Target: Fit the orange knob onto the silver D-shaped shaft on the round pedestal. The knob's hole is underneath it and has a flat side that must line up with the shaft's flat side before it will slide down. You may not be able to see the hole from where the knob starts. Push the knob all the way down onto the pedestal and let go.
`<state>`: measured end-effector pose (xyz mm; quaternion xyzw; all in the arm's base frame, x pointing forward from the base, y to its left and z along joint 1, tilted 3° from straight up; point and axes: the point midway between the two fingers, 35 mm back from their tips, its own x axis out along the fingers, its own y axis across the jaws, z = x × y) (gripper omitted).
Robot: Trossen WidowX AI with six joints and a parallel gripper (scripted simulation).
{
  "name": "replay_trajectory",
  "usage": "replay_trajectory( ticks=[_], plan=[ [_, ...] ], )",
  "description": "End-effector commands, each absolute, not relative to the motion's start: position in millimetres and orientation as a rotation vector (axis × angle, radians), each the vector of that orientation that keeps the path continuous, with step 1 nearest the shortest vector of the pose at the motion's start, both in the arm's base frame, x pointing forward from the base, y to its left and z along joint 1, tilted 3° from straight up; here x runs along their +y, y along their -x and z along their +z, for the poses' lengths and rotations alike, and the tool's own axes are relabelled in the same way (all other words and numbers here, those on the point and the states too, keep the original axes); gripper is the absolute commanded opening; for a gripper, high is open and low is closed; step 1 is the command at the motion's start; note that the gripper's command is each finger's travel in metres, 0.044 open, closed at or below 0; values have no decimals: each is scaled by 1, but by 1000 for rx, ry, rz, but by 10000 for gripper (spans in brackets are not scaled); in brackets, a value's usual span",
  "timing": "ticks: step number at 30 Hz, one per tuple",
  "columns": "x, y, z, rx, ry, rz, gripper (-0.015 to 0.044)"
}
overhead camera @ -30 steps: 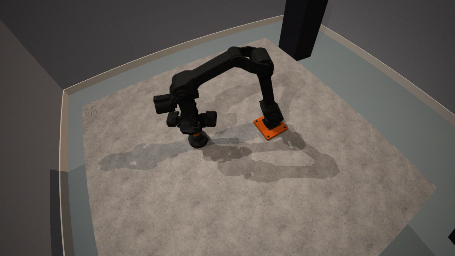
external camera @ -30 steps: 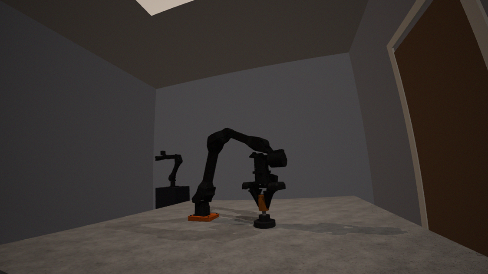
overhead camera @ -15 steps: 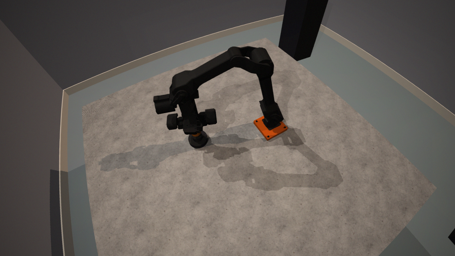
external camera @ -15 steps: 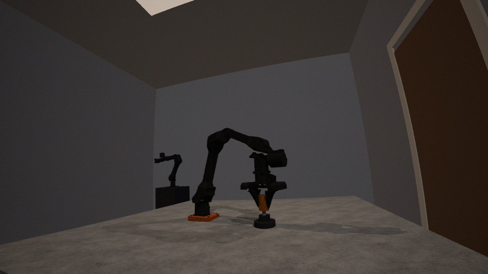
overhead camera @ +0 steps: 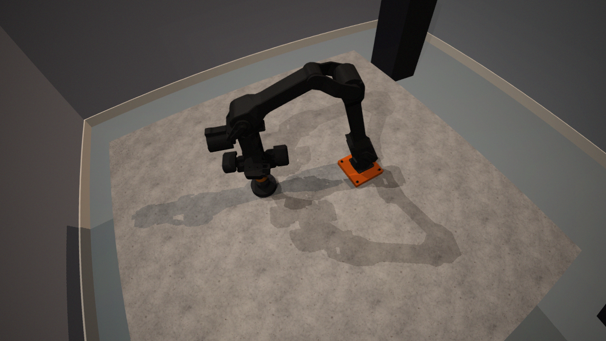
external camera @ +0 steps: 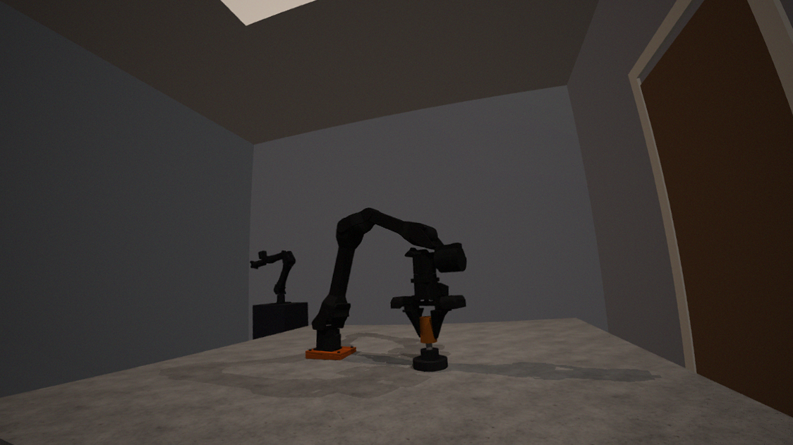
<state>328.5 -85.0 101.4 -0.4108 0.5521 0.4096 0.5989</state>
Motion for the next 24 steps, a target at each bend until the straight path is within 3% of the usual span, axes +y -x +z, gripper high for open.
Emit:
replay_trajectory(
  ticks=[1,24],
  plan=[
    [-86,-330,105,1275,958,950,0],
    [-85,-330,102,1191,1119,1100,0]
  ],
)
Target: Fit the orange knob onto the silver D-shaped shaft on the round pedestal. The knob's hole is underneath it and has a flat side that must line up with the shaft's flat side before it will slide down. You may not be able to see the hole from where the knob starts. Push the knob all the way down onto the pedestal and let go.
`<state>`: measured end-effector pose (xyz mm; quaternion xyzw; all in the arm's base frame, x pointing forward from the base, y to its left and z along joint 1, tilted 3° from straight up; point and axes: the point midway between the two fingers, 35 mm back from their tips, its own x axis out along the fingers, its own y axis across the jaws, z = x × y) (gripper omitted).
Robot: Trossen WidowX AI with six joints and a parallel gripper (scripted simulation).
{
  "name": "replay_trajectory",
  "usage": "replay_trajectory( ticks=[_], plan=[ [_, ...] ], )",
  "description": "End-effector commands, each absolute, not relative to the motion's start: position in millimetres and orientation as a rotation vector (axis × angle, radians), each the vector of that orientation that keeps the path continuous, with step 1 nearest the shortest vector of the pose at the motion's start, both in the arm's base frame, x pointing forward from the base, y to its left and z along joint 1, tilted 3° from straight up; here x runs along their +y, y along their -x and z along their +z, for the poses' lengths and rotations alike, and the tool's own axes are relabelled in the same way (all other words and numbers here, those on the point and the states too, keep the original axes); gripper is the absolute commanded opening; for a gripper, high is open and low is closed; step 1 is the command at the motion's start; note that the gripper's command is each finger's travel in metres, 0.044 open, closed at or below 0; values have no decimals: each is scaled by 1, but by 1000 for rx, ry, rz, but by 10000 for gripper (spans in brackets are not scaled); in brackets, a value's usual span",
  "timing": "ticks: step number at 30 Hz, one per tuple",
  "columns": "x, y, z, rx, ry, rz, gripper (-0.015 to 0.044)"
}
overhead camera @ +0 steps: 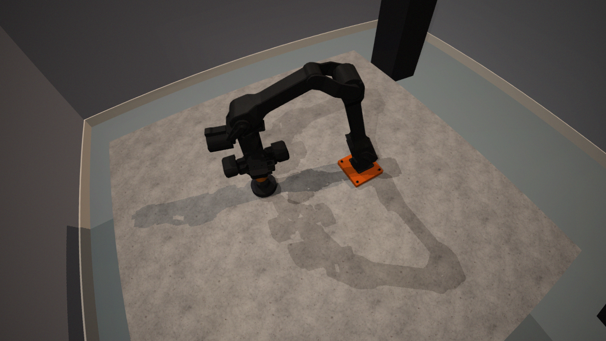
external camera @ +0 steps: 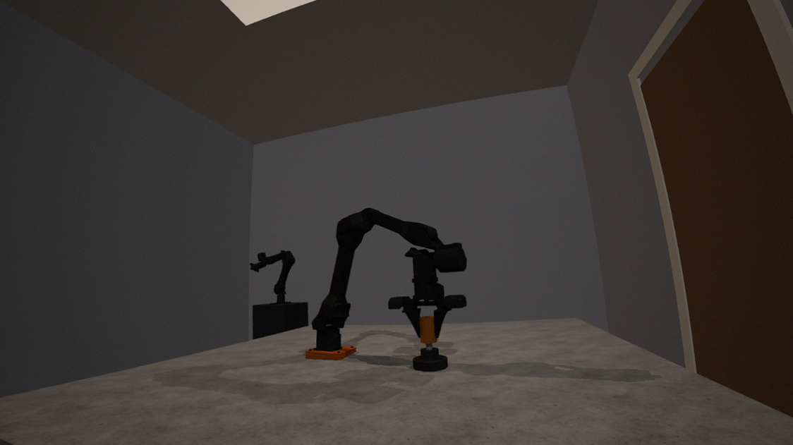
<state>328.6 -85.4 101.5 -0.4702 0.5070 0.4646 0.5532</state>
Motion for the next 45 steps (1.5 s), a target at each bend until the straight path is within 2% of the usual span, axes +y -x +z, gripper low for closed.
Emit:
replay_trajectory(
  ticks=[1,45],
  plan=[
    [-85,-330,101,1191,1119,1100,0],
    [-85,-330,102,1094,1278,1246,0]
  ],
)
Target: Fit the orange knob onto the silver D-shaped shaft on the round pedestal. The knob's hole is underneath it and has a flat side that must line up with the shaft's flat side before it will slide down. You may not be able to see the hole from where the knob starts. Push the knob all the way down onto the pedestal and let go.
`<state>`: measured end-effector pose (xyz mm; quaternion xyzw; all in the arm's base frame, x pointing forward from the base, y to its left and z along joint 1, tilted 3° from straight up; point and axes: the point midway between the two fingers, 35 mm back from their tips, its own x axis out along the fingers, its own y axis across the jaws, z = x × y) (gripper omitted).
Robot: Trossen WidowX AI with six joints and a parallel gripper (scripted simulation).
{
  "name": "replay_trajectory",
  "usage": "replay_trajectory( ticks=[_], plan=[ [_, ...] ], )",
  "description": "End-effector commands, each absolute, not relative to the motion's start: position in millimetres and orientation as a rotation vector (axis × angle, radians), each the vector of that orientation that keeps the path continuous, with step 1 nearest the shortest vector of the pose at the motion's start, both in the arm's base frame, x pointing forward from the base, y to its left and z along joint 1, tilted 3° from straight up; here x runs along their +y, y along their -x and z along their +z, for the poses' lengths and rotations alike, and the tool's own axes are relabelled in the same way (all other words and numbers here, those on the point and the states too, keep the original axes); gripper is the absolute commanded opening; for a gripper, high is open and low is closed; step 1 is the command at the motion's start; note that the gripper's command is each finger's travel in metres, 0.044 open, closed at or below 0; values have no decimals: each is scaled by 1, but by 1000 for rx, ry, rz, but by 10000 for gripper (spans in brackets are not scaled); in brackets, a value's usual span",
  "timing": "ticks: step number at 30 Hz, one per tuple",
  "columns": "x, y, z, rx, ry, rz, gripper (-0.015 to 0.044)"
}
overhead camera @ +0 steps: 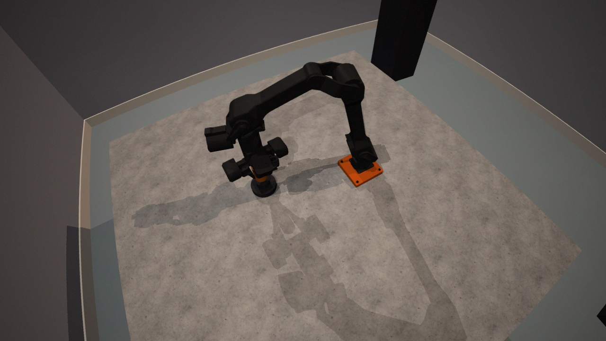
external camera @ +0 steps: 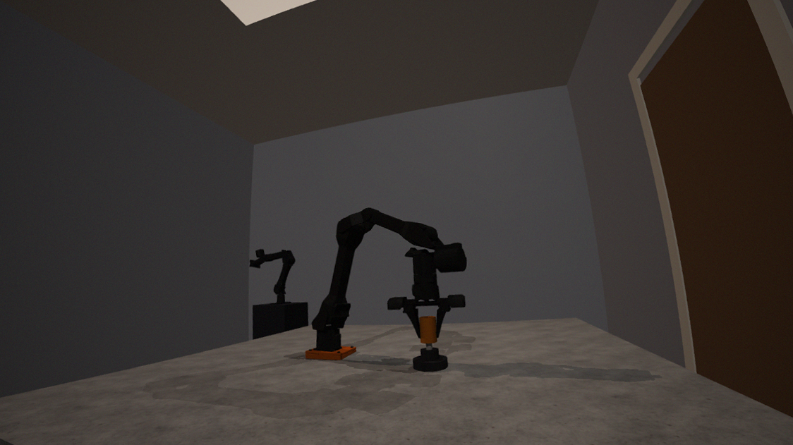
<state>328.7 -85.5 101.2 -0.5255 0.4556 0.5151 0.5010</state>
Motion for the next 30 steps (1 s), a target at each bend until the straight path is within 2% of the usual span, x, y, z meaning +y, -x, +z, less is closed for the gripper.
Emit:
replay_trajectory(
  ticks=[1,30],
  plan=[
    [-85,-330,101,1094,1278,1246,0],
    [-85,-330,101,983,1434,1389,0]
  ],
)
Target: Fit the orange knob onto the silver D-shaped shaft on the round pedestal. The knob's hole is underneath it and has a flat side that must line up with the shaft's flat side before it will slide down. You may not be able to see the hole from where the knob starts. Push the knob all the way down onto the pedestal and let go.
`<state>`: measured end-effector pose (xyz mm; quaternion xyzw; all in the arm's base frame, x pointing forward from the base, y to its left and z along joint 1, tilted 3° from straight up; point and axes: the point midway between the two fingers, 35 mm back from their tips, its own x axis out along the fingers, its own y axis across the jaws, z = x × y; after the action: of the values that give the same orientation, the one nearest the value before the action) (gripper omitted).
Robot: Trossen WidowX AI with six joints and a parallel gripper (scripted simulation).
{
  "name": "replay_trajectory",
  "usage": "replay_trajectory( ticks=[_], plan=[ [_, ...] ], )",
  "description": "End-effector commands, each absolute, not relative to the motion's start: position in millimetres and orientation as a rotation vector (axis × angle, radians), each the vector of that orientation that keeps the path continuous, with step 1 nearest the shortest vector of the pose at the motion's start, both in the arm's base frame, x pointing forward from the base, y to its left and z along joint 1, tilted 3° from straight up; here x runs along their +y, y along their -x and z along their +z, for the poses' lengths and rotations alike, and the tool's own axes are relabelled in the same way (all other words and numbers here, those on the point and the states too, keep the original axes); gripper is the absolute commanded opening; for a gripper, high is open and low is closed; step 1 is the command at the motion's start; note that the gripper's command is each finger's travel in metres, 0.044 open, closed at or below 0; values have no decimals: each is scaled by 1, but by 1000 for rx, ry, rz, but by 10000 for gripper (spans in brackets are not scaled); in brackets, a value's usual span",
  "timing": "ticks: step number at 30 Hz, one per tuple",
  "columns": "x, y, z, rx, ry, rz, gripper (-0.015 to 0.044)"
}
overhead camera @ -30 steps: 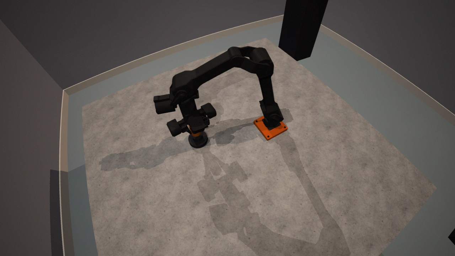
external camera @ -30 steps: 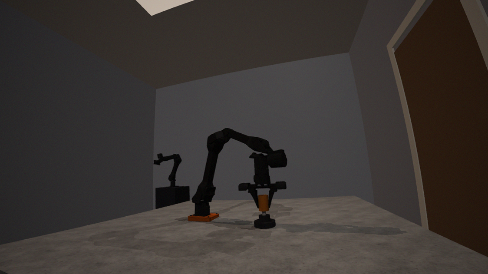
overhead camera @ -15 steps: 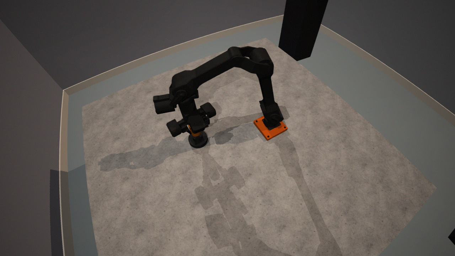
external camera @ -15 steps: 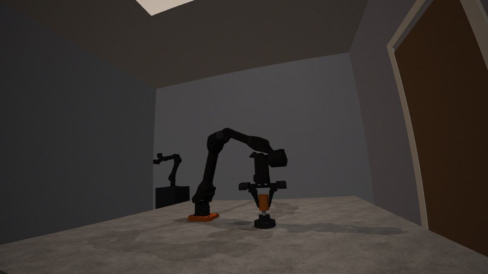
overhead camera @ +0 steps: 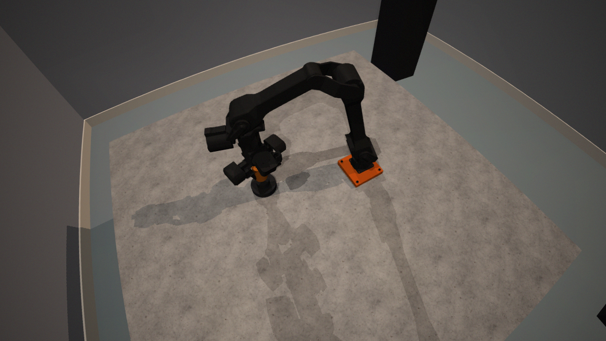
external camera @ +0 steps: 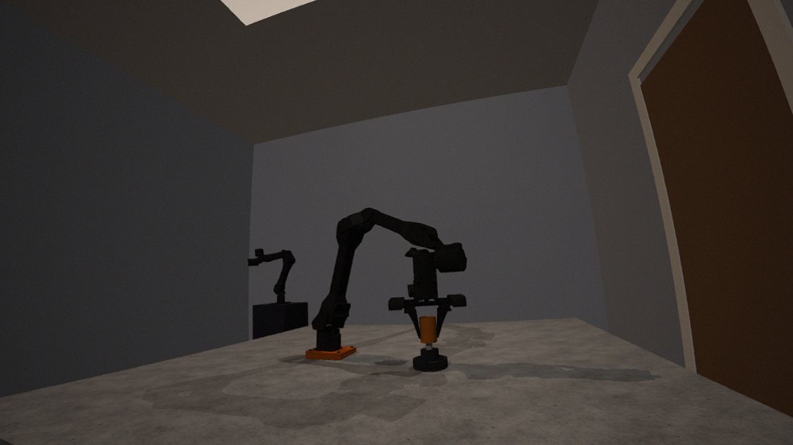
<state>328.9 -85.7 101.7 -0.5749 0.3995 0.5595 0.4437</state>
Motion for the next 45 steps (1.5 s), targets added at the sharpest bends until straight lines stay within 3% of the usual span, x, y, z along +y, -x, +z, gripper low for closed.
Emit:
replay_trajectory(
  ticks=[1,45],
  plan=[
    [-85,-330,101,983,1434,1389,0],
    [-85,-330,101,857,1586,1528,0]
  ],
)
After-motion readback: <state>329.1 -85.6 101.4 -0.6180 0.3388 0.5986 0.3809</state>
